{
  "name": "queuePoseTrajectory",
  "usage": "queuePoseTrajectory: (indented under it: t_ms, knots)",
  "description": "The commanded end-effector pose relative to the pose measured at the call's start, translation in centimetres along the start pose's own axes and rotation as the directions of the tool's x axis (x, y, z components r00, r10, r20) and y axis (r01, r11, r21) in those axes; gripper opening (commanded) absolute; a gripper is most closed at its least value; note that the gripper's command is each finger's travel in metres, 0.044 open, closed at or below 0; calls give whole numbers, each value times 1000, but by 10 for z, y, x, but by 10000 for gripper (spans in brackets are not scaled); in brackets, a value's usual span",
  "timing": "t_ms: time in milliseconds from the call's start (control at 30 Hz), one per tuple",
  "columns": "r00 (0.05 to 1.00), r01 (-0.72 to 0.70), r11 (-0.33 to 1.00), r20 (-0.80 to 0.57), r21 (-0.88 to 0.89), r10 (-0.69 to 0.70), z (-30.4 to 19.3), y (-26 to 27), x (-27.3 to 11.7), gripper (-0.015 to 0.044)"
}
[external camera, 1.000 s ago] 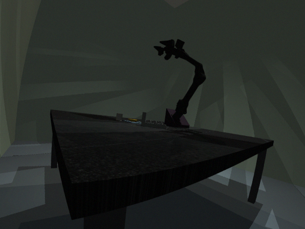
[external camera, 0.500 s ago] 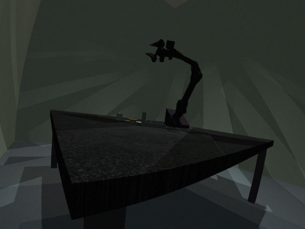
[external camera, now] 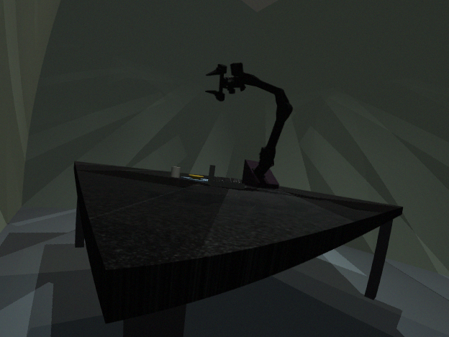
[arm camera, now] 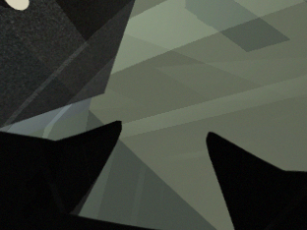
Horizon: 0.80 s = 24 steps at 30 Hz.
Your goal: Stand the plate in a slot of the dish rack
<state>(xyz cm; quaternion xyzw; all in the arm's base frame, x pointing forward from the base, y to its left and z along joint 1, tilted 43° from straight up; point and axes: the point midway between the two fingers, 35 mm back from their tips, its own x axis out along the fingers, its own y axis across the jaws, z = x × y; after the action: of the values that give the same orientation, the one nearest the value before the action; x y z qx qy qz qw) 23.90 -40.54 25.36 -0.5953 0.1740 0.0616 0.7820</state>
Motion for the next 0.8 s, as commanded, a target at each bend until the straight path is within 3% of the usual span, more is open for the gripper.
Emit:
queuePoseTrajectory:
  t_ms: [0,367,767]
  knots:
    - [999,-51,992,14,114,49,2,10,13,400]
    - [976,-218,878,75,426,206,14,49,48,400]
    - [908,-387,618,165,685,386,36,94,79,400]
